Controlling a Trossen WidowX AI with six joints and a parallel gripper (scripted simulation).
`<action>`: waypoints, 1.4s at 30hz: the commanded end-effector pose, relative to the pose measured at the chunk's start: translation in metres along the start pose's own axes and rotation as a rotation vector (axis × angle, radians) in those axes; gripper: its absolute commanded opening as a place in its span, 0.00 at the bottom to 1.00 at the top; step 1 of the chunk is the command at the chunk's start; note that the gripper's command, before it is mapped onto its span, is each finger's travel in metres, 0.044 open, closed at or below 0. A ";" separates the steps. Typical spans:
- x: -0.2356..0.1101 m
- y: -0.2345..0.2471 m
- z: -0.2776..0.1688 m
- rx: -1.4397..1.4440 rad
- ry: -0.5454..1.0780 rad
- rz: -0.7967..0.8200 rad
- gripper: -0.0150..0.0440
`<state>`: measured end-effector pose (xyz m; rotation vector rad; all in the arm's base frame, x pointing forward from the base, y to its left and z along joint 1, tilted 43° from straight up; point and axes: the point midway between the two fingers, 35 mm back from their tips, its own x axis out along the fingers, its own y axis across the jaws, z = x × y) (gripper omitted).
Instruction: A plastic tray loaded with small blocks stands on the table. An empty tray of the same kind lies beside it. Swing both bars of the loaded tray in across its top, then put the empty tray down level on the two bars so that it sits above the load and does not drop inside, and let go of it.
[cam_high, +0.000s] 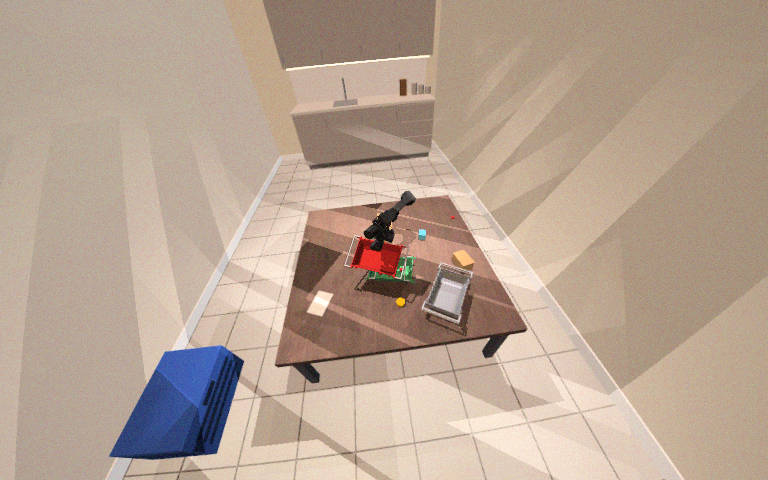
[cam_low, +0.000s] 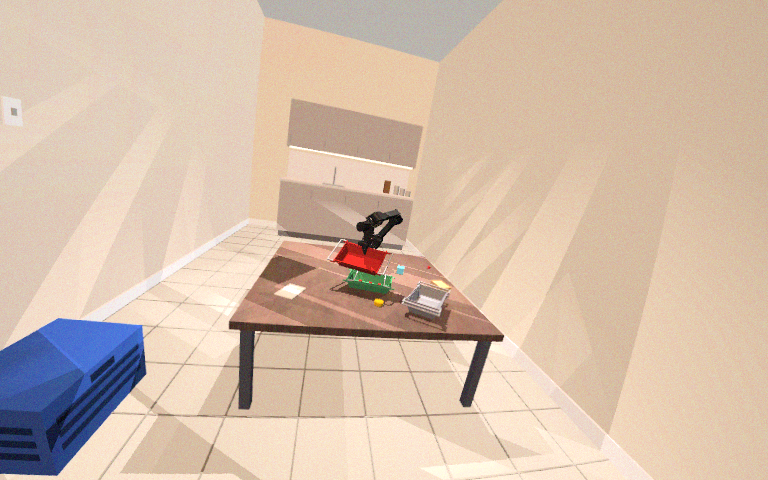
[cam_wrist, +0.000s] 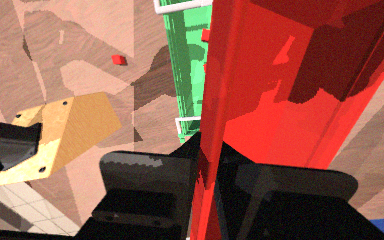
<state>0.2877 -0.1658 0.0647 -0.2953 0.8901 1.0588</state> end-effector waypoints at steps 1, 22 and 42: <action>-0.004 0.004 0.023 -0.070 -0.013 -0.020 0.25; 0.002 0.017 0.059 -0.175 -0.033 -0.009 0.25; 0.002 0.017 0.059 -0.175 -0.033 -0.009 0.25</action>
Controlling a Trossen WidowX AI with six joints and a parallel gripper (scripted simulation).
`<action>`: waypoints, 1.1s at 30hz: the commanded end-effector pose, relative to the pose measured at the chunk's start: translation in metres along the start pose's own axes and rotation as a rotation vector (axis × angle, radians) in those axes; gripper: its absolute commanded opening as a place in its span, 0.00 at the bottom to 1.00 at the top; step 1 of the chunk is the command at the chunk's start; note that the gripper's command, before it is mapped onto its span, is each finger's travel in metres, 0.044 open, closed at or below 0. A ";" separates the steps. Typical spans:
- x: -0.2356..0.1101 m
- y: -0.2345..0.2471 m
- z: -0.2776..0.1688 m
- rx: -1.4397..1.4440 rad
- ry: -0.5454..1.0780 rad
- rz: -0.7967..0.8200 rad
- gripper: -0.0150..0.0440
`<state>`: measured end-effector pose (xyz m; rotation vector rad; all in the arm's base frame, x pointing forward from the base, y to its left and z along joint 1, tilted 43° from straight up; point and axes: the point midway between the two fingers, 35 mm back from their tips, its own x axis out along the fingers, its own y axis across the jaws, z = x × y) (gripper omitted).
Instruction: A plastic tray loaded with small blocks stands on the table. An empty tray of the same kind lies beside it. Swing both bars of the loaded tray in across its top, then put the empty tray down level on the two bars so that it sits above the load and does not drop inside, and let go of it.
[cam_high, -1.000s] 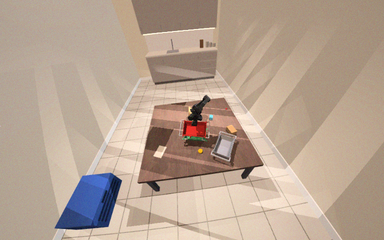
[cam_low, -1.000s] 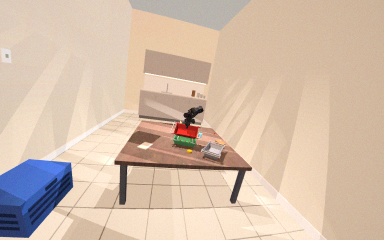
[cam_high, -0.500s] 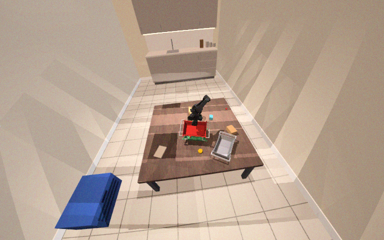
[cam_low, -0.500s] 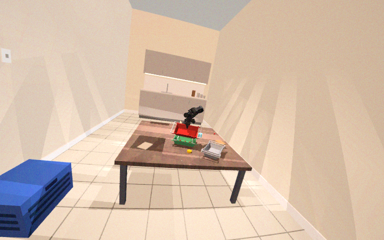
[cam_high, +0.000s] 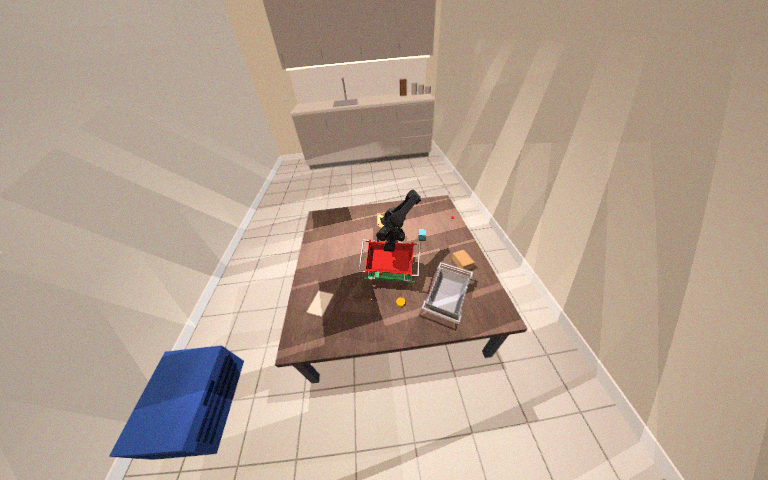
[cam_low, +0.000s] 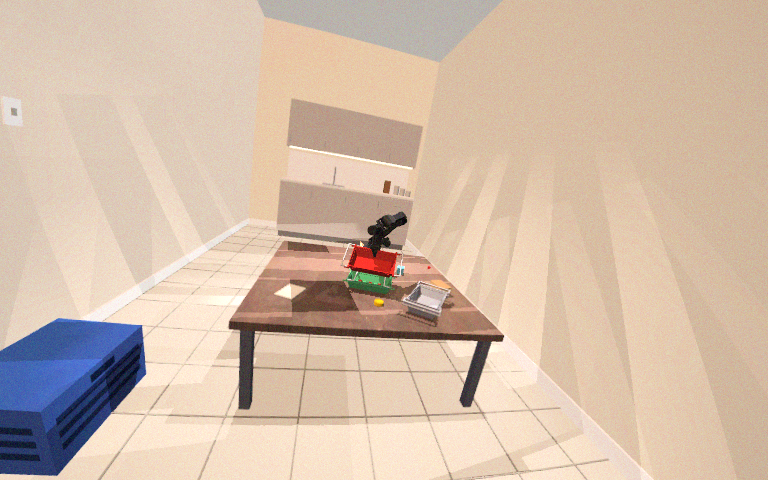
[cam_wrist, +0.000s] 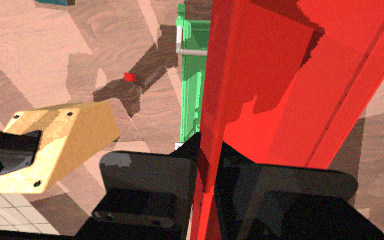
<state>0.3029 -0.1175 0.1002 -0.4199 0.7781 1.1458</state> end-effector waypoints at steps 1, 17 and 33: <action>-0.004 0.000 0.000 -0.003 -0.004 -0.017 0.25; -0.003 0.000 0.000 -0.003 -0.004 -0.017 0.25; 0.024 0.000 0.000 -0.004 -0.004 -0.018 0.25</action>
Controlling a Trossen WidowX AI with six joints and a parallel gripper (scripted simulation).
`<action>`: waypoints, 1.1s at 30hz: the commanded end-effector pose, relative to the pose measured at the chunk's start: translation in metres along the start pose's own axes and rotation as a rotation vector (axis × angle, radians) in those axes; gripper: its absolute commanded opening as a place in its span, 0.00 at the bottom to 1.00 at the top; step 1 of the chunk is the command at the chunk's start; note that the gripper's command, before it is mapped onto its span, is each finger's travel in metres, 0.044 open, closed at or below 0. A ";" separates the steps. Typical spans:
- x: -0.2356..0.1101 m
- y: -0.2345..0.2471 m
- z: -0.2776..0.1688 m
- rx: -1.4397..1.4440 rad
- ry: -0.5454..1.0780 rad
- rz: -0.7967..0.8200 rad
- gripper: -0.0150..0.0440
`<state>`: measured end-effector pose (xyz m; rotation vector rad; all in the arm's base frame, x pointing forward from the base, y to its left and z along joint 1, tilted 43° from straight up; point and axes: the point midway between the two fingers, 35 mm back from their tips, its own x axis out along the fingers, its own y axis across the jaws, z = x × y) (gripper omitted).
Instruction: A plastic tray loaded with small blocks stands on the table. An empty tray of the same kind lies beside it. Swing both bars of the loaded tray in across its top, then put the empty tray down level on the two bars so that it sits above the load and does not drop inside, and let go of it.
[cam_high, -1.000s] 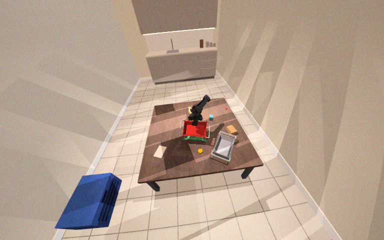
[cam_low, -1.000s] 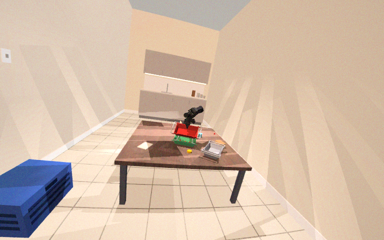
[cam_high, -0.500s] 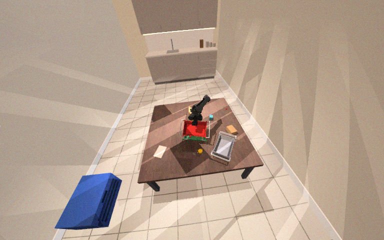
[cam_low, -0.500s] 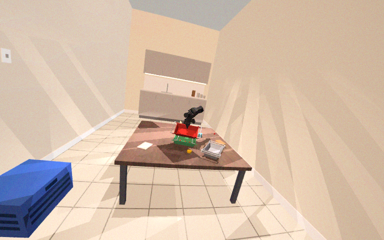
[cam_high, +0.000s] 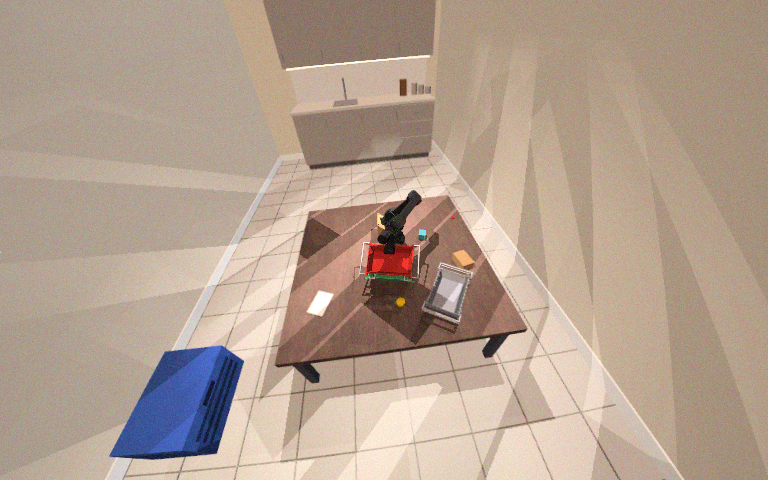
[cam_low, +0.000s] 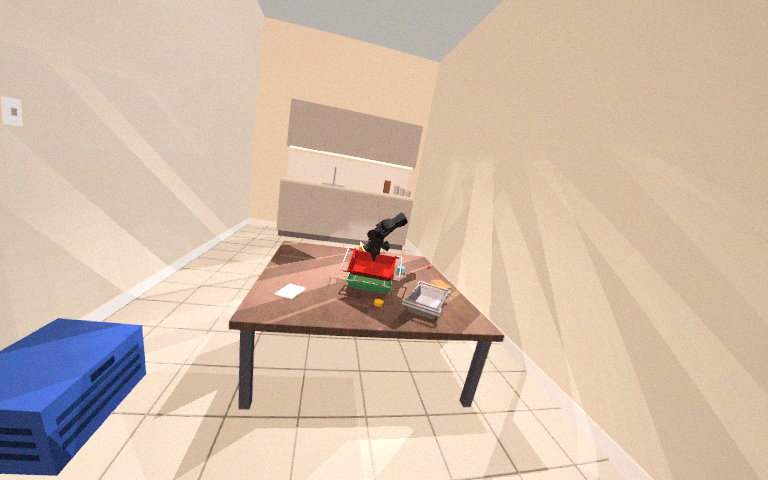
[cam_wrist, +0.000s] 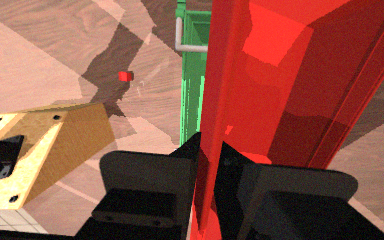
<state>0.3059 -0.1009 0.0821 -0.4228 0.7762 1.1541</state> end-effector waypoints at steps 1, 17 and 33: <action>0.001 -0.002 0.000 0.002 -0.004 -0.024 0.25; 0.020 0.003 0.000 0.002 -0.006 -0.024 0.25; 0.031 0.012 0.000 0.003 -0.007 -0.023 0.25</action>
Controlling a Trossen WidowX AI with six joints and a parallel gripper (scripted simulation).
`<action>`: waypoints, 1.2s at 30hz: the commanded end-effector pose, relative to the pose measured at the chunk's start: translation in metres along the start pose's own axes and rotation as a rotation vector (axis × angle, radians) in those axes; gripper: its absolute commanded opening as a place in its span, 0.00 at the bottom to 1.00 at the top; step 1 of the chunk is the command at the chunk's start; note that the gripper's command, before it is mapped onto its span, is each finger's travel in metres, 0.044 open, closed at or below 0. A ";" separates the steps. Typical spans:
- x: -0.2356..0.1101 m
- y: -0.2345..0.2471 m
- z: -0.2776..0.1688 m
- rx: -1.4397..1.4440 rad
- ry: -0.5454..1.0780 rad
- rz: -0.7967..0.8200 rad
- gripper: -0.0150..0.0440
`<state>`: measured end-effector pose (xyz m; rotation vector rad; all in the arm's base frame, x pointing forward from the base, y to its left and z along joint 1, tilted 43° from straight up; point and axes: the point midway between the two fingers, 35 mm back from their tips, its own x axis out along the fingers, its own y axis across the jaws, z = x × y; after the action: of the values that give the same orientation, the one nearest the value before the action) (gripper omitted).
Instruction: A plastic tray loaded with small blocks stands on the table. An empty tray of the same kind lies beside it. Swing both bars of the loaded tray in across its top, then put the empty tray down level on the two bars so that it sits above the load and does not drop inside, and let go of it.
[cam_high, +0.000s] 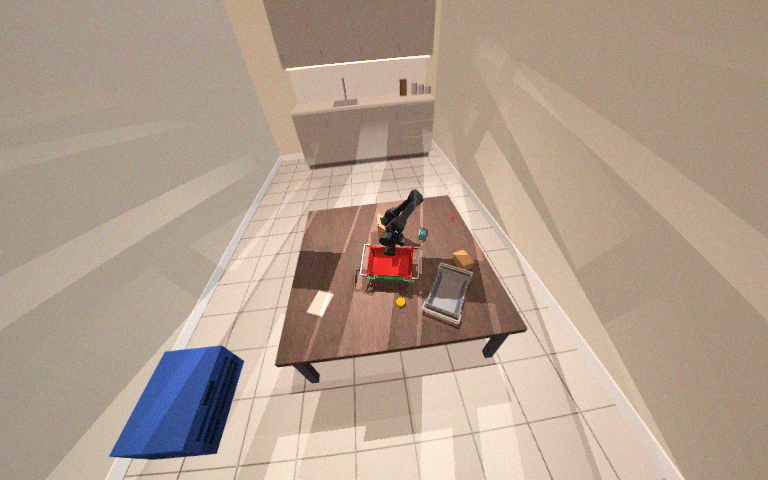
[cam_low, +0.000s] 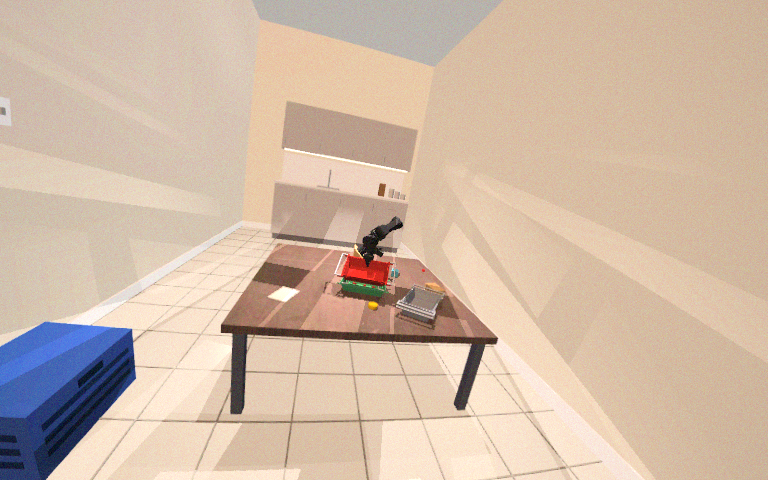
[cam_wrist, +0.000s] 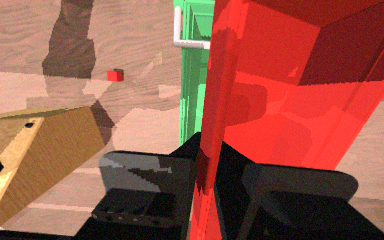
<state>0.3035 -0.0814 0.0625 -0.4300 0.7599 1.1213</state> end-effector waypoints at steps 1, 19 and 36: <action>0.004 0.004 0.001 0.002 0.001 0.013 0.25; 0.016 0.011 0.001 0.002 0.000 0.013 0.25; 0.020 0.013 0.001 0.002 0.000 0.013 0.25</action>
<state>0.2980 -0.0683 0.0512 -0.4298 0.7587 1.1176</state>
